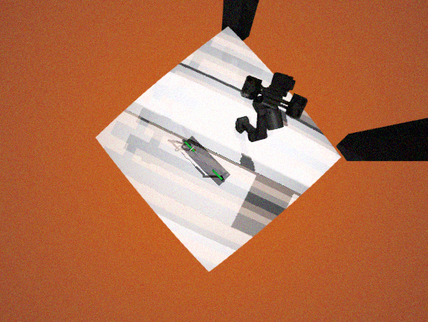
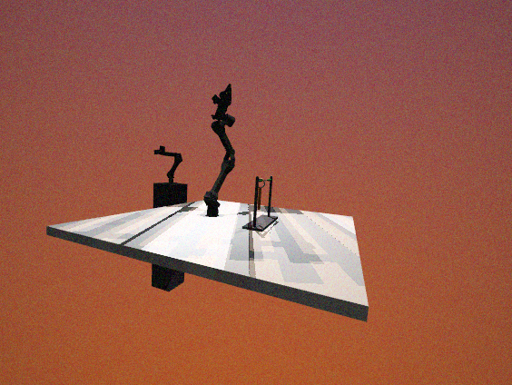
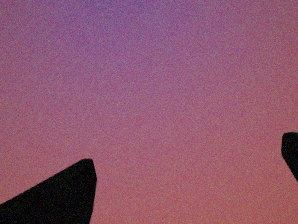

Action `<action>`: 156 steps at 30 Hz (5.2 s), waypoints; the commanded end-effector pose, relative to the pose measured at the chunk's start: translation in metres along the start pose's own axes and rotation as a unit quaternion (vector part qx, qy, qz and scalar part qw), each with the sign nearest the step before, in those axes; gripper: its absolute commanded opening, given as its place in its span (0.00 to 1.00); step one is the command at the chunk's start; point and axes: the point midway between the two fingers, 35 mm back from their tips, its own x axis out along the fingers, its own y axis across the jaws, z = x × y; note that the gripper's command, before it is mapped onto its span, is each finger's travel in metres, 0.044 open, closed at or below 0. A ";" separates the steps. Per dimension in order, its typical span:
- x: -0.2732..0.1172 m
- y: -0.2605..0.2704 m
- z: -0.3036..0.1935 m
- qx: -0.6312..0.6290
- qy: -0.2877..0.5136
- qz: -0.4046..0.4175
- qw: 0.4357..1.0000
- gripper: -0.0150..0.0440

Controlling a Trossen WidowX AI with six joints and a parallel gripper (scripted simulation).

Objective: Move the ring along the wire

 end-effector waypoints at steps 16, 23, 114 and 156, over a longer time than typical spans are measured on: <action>-0.093 -0.167 0.085 -0.068 -0.039 -0.178 0.981 0.53; -0.154 -0.249 0.080 -0.085 -0.006 -0.264 0.961 0.53; -0.538 -0.266 -0.358 -0.144 0.633 -0.137 0.748 0.53; -0.533 -0.282 -0.404 -0.144 0.631 -0.137 0.750 0.53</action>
